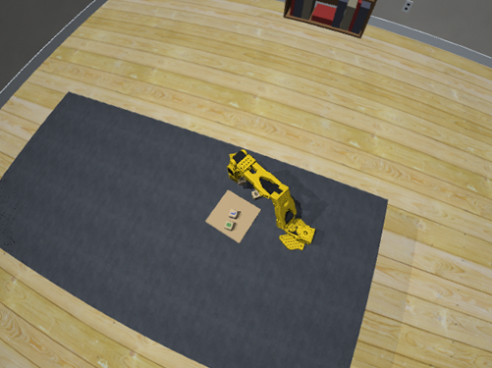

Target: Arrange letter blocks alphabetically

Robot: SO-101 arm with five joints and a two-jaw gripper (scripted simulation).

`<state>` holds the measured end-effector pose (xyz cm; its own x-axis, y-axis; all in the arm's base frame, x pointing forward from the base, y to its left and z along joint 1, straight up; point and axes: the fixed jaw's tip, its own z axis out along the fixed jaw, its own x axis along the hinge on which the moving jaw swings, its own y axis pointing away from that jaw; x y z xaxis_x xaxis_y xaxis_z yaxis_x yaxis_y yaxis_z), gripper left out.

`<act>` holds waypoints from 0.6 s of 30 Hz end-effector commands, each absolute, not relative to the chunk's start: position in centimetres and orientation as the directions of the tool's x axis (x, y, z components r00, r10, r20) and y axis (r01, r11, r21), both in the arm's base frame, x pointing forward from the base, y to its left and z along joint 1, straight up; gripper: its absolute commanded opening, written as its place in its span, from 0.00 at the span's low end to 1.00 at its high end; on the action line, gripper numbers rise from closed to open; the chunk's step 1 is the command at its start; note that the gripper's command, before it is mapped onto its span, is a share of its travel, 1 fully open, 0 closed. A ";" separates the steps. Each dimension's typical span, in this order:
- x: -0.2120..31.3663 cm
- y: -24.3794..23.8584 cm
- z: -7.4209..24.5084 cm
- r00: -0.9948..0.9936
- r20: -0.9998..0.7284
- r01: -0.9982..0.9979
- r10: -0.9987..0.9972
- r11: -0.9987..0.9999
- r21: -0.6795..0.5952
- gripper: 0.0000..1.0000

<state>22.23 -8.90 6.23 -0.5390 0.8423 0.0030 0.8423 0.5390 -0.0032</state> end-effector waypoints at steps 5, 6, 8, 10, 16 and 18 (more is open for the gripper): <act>22.8 -8.3 8.3 -0.724 -0.099 0.683 0.683 0.729 0.039 0.00; 22.8 -8.2 8.3 -0.748 -0.100 0.656 0.656 0.754 0.036 0.00; 22.8 -7.9 8.3 -0.795 -0.102 0.598 0.598 0.801 0.029 0.00; 22.7 -7.7 8.3 -0.840 -0.103 0.534 0.533 0.845 0.022 0.00; 22.5 -7.2 8.2 -0.917 -0.105 0.388 0.386 0.922 0.006 0.00; 22.4 -7.0 8.2 -0.947 -0.104 0.307 0.305 0.952 -0.002 0.00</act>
<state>21.70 -7.13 6.25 -0.9077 0.4196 0.0060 0.4196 0.9077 -0.0016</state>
